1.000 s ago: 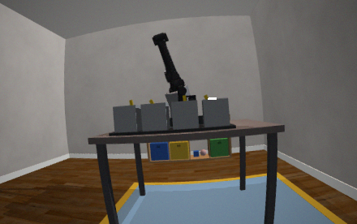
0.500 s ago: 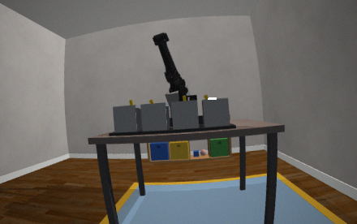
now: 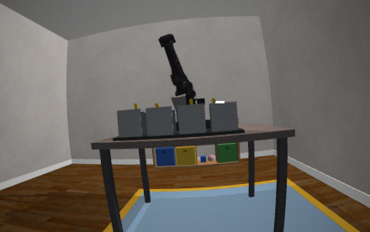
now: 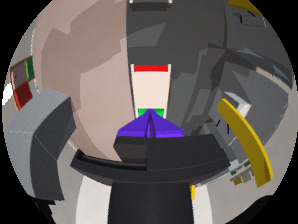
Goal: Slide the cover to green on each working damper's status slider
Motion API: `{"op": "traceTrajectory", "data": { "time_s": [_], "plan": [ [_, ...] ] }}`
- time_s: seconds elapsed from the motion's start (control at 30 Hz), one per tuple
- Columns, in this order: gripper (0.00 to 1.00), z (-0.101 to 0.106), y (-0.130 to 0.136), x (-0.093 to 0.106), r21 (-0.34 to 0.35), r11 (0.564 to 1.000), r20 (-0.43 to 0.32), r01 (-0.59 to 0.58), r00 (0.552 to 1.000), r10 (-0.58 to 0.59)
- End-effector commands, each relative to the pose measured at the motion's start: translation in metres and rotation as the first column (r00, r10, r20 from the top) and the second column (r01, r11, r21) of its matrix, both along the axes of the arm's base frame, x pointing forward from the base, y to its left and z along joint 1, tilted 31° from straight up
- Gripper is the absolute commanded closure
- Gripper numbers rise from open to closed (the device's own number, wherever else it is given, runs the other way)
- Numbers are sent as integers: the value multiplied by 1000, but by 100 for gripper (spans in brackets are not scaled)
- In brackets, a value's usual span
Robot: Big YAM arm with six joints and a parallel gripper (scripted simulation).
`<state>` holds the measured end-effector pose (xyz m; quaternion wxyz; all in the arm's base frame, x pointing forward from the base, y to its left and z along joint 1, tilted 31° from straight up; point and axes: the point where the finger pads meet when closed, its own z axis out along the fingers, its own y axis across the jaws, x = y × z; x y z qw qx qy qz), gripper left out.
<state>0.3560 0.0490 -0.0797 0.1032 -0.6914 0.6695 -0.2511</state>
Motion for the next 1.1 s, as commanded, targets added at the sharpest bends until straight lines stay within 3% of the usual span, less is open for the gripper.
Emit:
{"op": "traceTrajectory", "data": {
  "time_s": [0.0, 1.07],
  "plan": [
    [100, -6, 7, -2, 3, 1000, -18, -6, 1000, 6],
    [100, -7, 10, -1, 3, 1000, -17, -6, 1000, 6]
  ]
}}
